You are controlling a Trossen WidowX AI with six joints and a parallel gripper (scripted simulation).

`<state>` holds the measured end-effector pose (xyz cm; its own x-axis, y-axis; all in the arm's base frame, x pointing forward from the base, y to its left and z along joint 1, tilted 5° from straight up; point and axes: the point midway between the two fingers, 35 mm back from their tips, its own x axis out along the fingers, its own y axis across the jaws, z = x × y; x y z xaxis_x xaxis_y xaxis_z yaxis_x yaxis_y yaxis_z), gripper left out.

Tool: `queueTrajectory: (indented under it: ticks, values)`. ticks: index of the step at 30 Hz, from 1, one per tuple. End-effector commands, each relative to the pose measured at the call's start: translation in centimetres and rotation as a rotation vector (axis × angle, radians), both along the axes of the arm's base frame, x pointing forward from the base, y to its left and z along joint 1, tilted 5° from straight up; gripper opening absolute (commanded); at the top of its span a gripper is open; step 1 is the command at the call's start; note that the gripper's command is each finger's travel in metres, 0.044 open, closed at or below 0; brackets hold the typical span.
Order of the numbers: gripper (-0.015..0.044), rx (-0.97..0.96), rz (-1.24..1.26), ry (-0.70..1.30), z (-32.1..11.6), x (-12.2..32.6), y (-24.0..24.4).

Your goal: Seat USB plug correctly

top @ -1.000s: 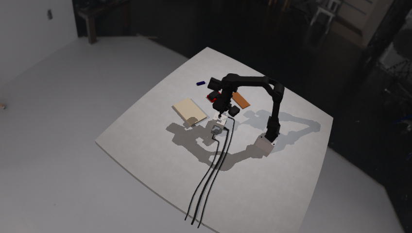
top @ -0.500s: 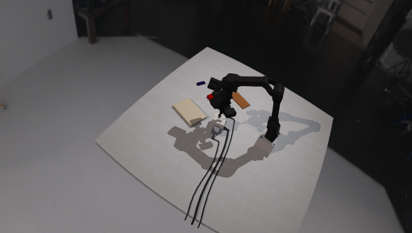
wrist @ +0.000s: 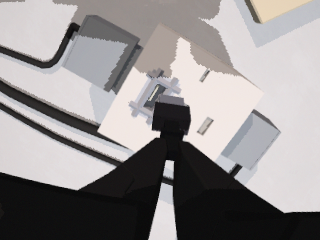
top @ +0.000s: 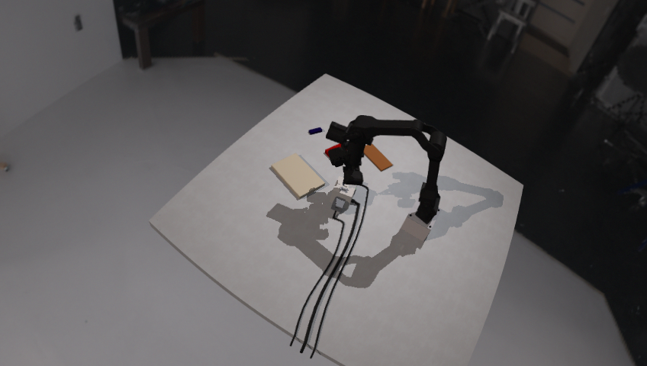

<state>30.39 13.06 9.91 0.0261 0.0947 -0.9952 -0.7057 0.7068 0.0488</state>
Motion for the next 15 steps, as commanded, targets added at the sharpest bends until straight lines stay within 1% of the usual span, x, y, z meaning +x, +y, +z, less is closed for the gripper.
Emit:
queueTrajectory:
  ticks: [1,15]
  values:
    - [0.0,0.002,-0.102,0.01,-0.03,-0.02,-0.01]
    - [0.0,0.011,-0.467,0.045,-0.03,-0.02,-0.01]
